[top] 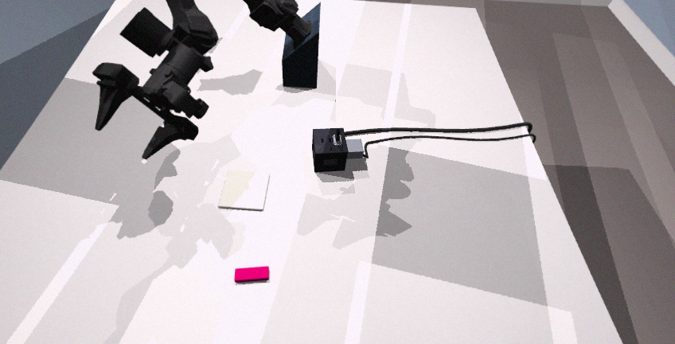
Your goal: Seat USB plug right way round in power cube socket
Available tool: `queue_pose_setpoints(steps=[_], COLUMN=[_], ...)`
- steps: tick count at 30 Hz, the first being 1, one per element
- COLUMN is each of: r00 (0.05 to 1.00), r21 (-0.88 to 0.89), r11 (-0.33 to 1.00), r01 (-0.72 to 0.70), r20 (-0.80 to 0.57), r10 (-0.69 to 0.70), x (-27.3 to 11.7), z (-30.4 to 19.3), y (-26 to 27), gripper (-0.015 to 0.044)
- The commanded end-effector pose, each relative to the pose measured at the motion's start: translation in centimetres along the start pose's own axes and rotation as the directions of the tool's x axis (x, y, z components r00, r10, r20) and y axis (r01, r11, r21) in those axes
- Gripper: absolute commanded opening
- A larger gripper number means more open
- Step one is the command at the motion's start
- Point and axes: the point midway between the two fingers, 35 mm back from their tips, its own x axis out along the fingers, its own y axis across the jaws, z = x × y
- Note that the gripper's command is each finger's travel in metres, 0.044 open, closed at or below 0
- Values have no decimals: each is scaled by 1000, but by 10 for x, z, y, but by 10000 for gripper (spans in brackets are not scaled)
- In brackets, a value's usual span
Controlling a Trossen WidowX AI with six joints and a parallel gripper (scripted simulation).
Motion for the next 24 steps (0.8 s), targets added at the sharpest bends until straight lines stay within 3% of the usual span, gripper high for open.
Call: queue_pose_setpoints(steps=[1,6,12,18,24], r00=[984,913,816,699,573], r21=[284,589,772,895,970], r11=[943,703,411,132,-63], r01=[-174,-399,-485,-426,-235], r20=[96,188,231,233,191], r10=[152,361,529,676,797], x=[3,-6,-26,-54,-89], z=[45,98,139,172,196], y=[32,78,116,151,181], gripper=[440,440,440,440,440])
